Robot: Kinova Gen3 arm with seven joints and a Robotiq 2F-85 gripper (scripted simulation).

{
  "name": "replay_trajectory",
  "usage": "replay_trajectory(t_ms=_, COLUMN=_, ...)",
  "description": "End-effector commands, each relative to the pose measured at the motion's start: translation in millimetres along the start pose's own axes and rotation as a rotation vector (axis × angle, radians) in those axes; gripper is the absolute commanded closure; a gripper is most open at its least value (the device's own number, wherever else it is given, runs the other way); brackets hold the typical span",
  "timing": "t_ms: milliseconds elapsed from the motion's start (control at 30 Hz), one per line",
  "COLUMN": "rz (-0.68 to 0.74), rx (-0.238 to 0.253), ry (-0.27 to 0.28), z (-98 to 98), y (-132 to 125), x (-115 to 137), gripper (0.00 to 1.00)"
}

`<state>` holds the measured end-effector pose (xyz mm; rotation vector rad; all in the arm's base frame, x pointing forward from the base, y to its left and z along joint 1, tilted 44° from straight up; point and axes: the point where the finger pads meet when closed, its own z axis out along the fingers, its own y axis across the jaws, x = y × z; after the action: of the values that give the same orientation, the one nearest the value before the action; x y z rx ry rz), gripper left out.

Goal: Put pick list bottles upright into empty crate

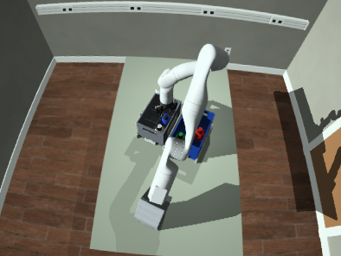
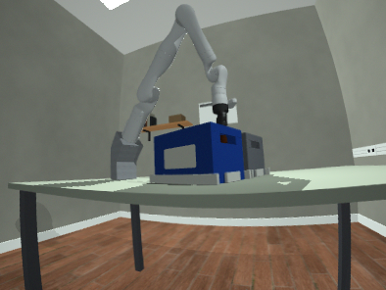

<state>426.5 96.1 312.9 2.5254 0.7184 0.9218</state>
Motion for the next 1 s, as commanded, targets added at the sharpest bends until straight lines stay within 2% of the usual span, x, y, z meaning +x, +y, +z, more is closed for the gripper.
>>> replay_trajectory(t_ms=0, rz=0.000, rx=0.000, ry=0.001, z=-8.0, y=0.2, x=0.6, gripper=0.33)
replay_trajectory(t_ms=400, rz=0.000, rx=0.000, ry=0.001, z=-39.9, y=0.1, x=0.6, gripper=0.33)
replay_trajectory(t_ms=667, rz=0.000, rx=0.000, ry=0.001, z=-50.3, y=0.2, x=0.6, gripper=0.33)
replay_trajectory(t_ms=967, rz=0.000, rx=0.000, ry=0.001, z=-64.6, y=-42.8, x=-8.1, gripper=0.33)
